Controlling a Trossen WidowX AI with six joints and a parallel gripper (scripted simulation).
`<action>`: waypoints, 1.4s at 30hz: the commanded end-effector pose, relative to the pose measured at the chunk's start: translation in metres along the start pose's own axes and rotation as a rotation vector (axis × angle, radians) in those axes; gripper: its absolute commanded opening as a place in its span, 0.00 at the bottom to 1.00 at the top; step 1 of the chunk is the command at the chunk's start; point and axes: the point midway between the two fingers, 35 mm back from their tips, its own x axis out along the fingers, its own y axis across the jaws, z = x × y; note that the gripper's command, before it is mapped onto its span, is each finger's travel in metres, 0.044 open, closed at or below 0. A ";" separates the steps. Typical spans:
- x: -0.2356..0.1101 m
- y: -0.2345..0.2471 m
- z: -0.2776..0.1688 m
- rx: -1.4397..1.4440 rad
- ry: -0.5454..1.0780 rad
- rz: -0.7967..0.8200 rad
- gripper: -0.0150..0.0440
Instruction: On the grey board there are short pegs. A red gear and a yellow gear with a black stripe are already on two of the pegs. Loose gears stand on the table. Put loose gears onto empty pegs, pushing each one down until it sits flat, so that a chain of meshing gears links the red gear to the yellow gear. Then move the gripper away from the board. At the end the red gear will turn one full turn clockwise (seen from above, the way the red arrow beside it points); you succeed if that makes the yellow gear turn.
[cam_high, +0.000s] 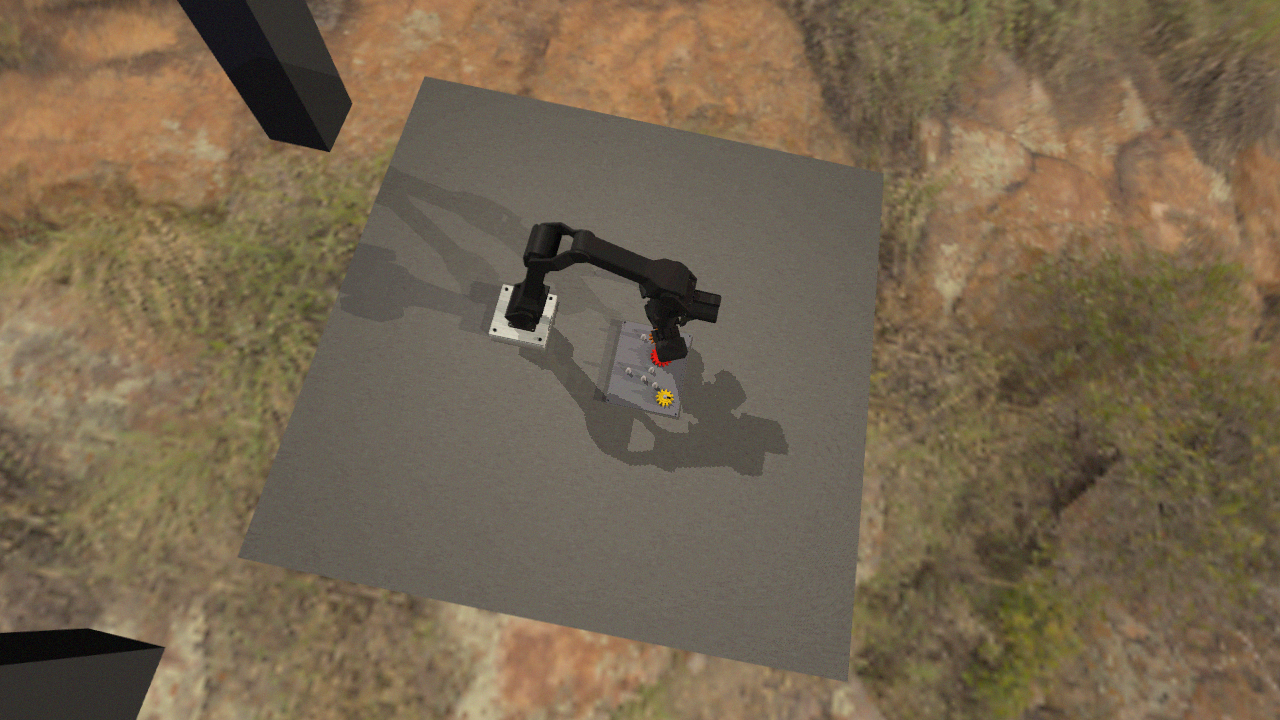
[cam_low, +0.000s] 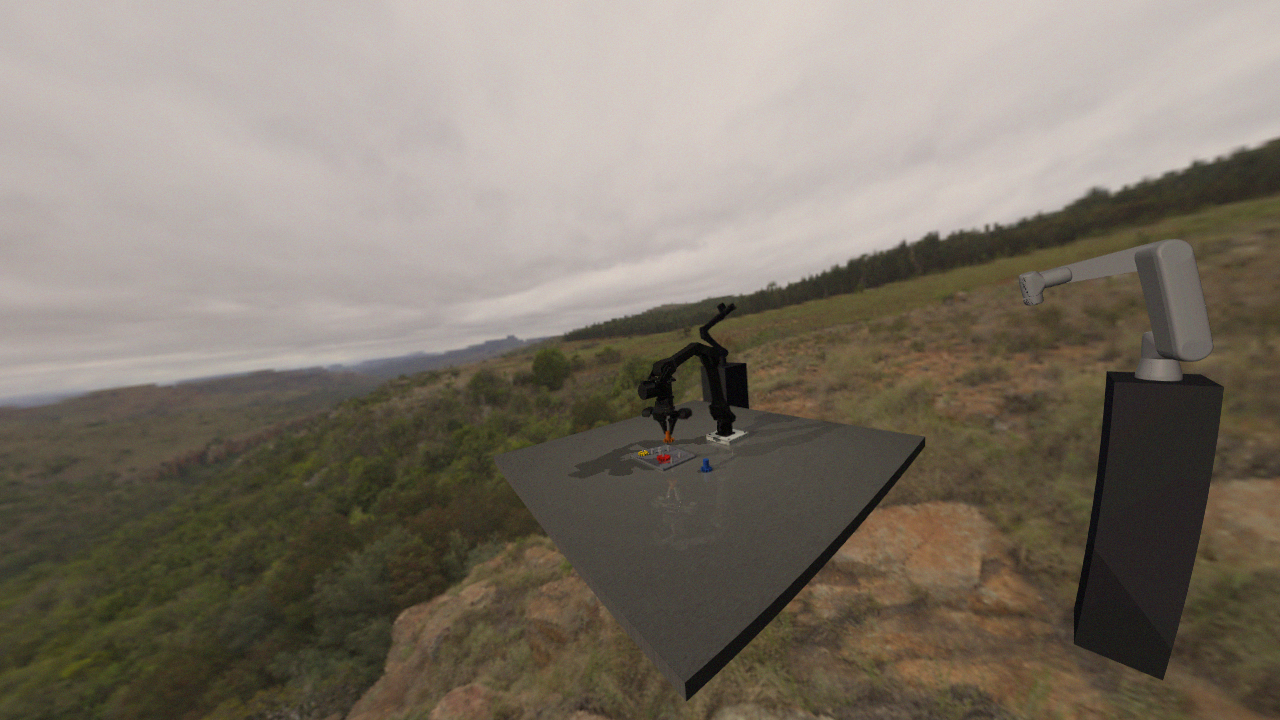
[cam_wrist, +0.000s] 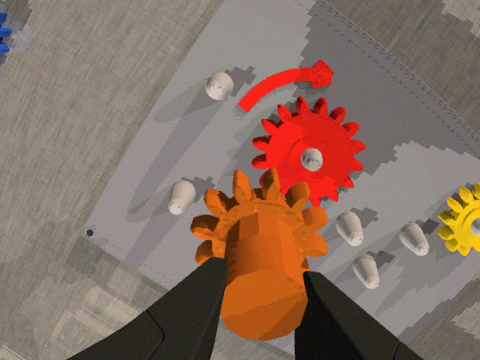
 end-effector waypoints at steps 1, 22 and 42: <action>0.005 -0.008 -0.003 -0.002 0.006 0.002 0.25; 0.021 -0.053 -0.022 -0.003 0.009 -0.002 0.25; 0.018 -0.053 -0.022 -0.003 0.009 -0.002 0.25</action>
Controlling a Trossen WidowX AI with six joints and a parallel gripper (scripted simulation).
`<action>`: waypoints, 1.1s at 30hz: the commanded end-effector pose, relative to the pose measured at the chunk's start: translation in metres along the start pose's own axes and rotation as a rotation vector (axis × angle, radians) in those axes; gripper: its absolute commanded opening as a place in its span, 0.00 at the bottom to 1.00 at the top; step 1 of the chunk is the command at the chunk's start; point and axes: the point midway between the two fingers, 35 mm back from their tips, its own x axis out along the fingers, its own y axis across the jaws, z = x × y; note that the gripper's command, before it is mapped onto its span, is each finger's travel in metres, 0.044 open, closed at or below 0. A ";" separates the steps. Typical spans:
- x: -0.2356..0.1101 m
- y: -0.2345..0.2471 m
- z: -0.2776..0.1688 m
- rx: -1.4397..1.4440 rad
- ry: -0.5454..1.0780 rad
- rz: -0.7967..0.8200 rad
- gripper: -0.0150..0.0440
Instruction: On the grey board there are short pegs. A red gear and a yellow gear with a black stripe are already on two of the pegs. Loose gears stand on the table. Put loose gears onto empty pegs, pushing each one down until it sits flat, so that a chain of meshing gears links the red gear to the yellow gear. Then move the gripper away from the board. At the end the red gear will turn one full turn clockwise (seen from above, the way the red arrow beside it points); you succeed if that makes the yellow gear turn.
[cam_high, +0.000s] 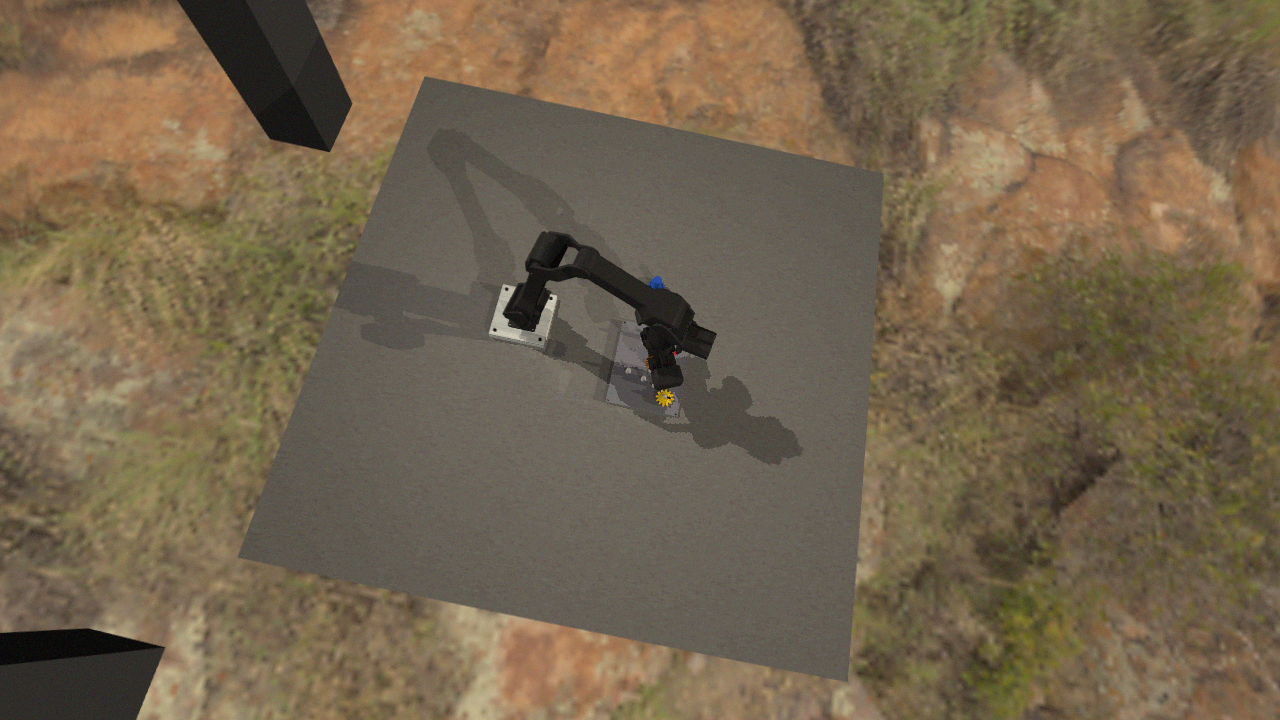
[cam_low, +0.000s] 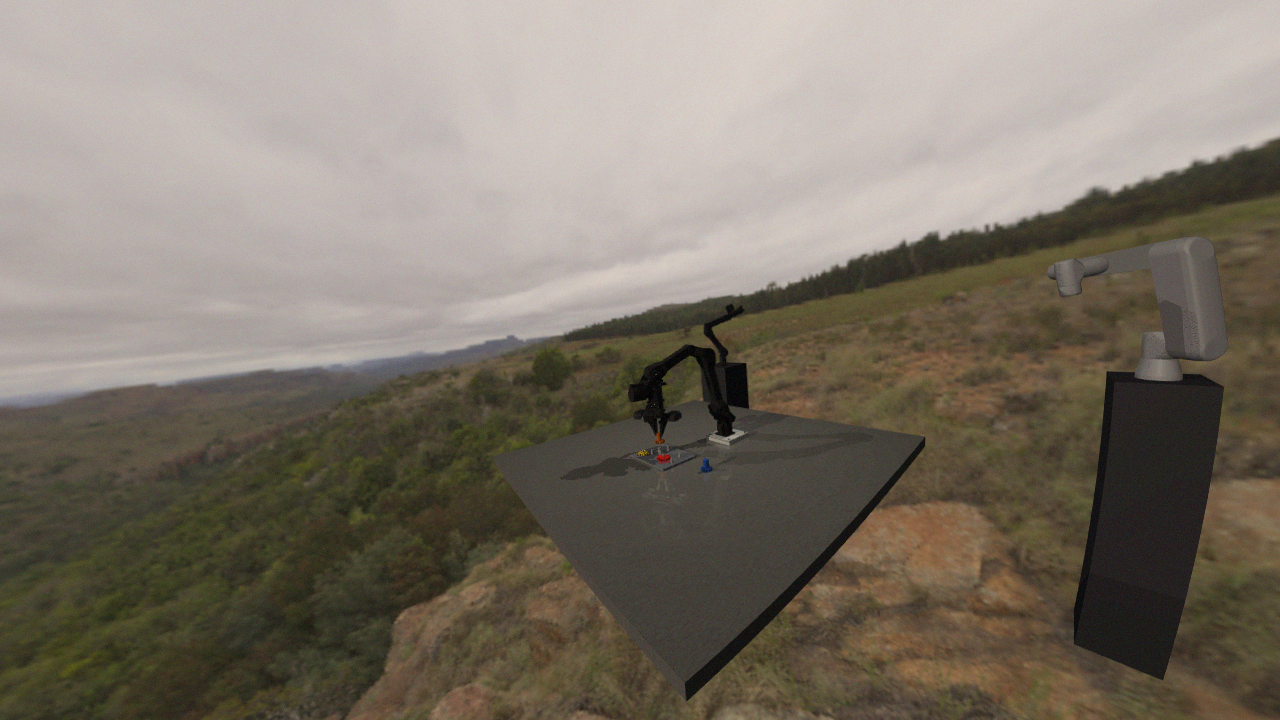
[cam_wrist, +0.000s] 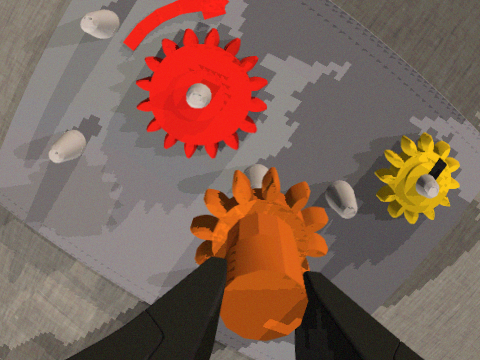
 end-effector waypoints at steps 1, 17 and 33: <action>0.000 0.000 0.000 -0.003 0.003 0.000 0.25; 0.019 0.000 -0.001 -0.227 0.003 0.000 0.25; 0.041 0.000 0.000 0.053 0.003 0.000 0.25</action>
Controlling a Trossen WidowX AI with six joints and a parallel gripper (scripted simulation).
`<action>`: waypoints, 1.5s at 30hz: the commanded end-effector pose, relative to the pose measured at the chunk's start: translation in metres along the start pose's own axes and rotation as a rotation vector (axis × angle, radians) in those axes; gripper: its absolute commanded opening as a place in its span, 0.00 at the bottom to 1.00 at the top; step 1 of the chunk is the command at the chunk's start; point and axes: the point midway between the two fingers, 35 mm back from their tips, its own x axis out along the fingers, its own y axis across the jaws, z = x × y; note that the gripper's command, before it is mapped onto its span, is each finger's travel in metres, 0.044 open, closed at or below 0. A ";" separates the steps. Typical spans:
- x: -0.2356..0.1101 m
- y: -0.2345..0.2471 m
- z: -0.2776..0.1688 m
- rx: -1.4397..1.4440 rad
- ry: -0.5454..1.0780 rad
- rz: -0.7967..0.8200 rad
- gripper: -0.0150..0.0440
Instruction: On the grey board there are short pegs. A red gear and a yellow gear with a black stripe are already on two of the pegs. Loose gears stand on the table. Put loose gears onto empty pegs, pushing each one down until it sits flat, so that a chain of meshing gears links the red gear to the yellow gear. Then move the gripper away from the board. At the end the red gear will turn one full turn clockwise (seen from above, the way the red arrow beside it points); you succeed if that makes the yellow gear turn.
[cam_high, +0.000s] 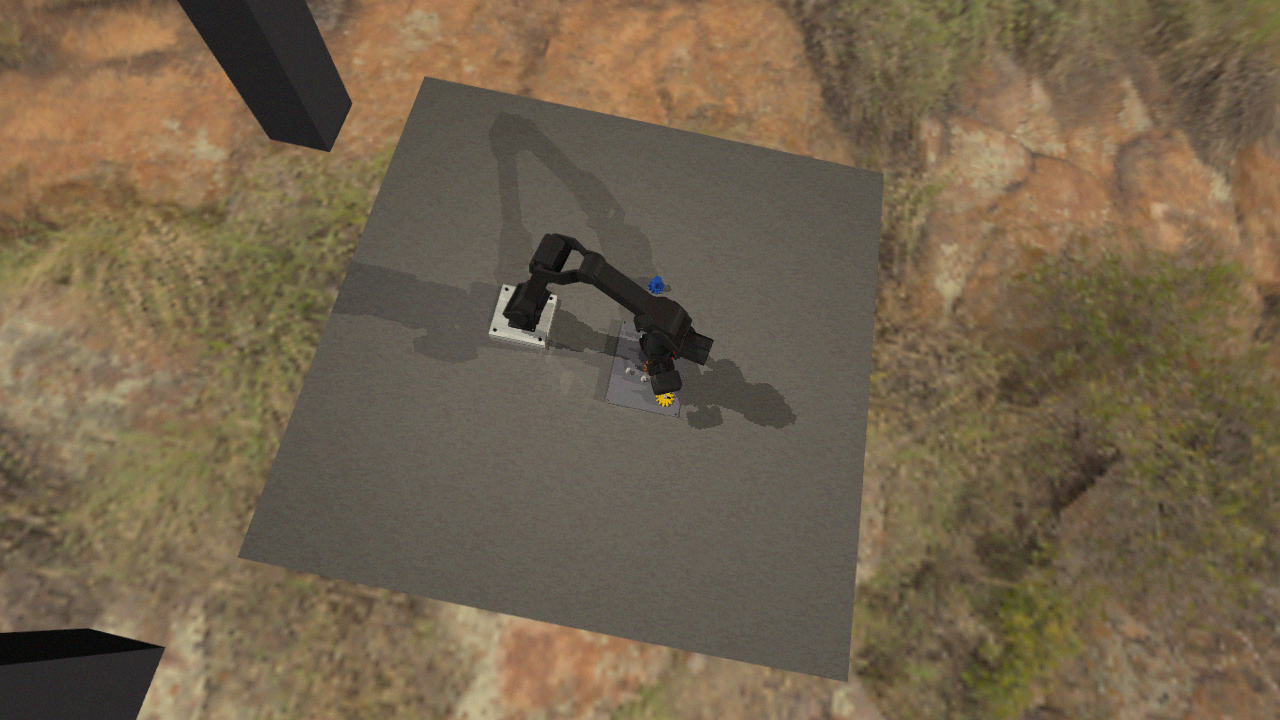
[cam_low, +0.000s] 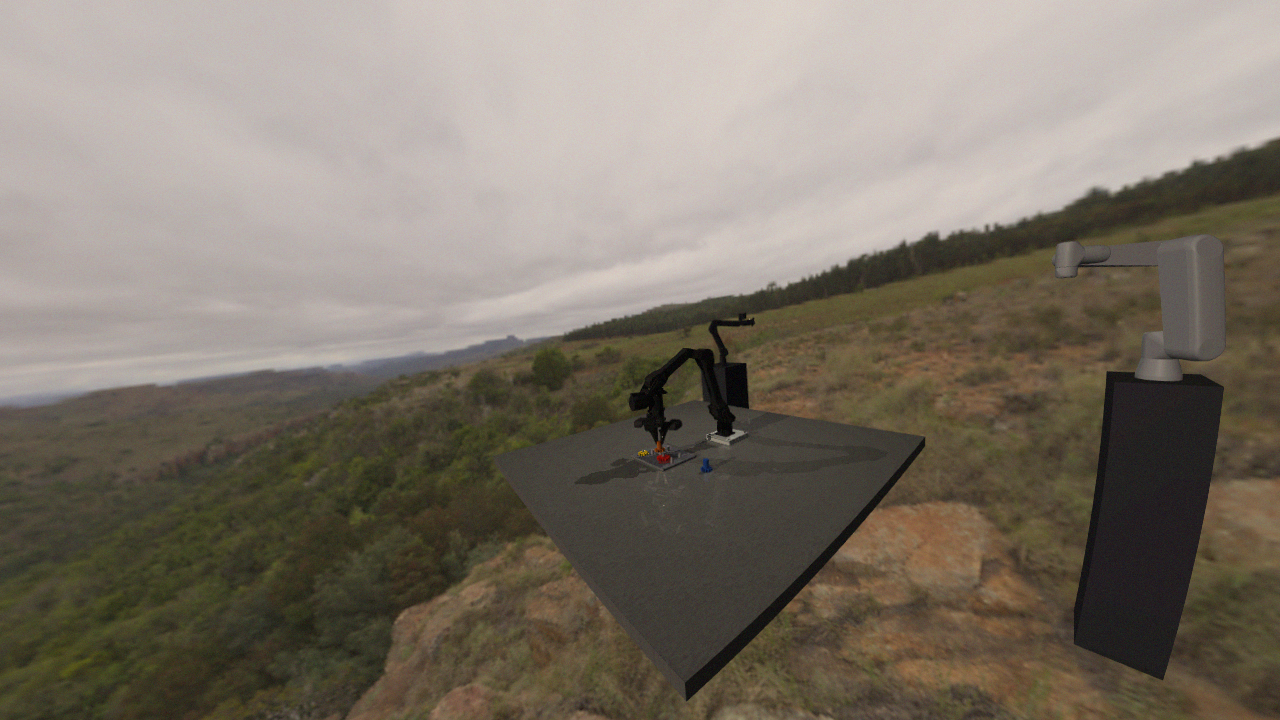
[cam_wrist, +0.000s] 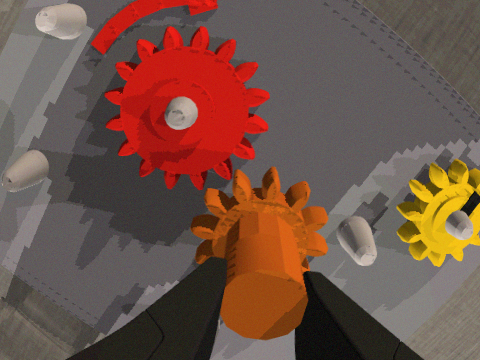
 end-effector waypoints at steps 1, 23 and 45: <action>0.008 0.001 -0.002 0.094 0.008 0.003 0.25; 0.012 0.001 -0.002 -0.025 0.008 0.004 0.25; 0.016 0.001 -0.002 -0.017 0.008 0.004 0.25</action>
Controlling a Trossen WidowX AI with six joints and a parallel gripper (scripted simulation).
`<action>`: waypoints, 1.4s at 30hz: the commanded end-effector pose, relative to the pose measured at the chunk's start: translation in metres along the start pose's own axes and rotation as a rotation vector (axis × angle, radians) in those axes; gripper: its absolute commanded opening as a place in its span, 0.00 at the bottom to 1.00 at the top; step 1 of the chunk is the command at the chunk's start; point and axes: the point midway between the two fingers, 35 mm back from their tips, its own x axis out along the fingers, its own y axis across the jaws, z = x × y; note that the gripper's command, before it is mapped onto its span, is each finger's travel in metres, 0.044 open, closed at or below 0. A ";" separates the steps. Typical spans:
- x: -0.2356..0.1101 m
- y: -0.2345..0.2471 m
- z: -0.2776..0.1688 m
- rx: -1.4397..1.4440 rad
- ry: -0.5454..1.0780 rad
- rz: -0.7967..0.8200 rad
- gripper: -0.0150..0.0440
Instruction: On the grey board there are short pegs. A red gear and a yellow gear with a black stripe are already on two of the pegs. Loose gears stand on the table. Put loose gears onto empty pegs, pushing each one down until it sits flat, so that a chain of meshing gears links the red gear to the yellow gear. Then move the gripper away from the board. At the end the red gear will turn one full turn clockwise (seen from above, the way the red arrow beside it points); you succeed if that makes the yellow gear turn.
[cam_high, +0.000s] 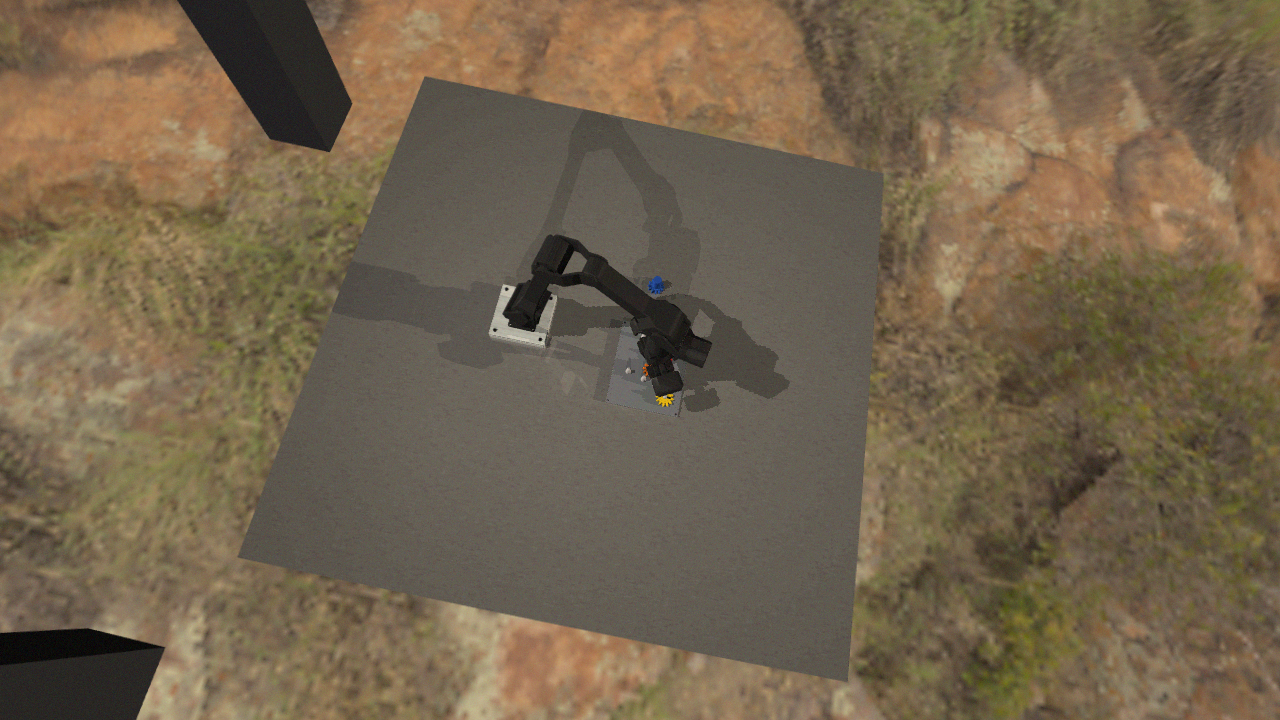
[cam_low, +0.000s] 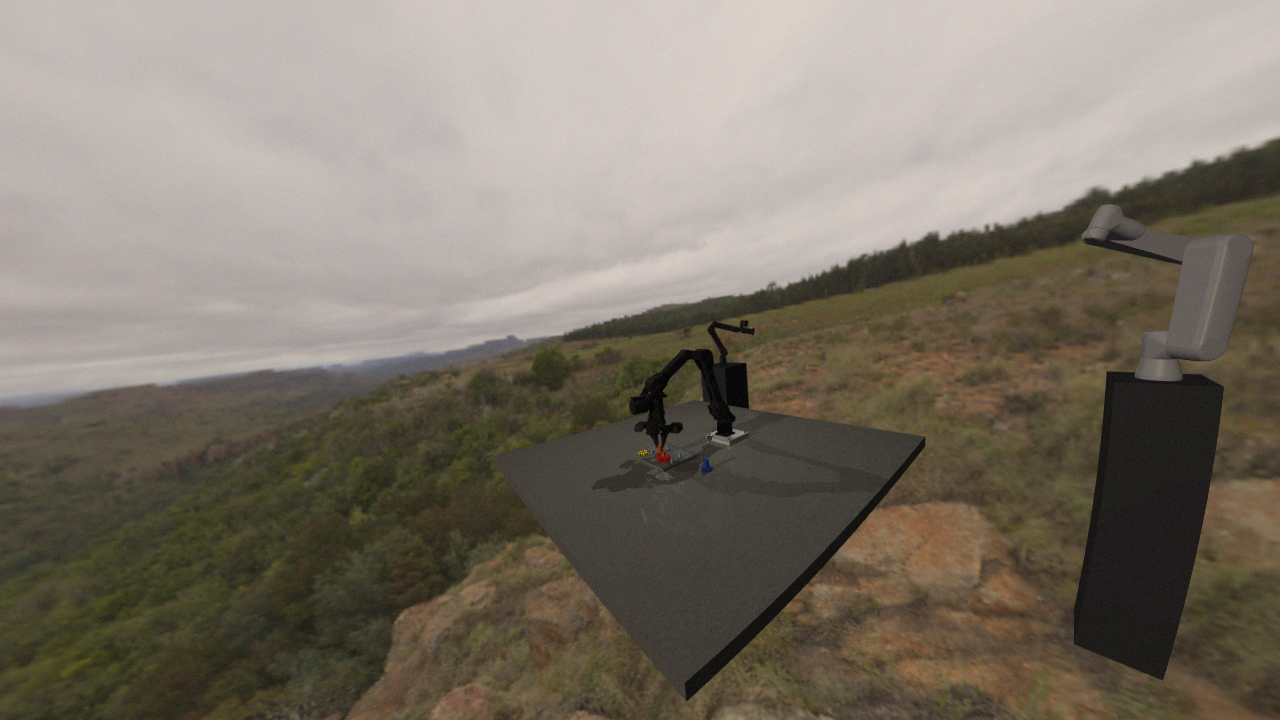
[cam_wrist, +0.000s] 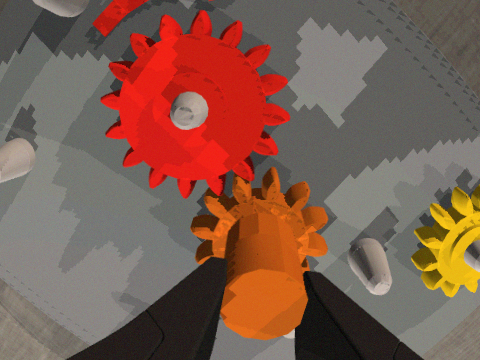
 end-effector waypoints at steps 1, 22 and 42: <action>0.001 0.000 0.000 0.091 0.001 -0.001 0.25; -0.004 -0.001 0.000 0.214 0.001 -0.002 0.49; -0.039 0.127 0.073 0.301 -0.007 0.010 0.98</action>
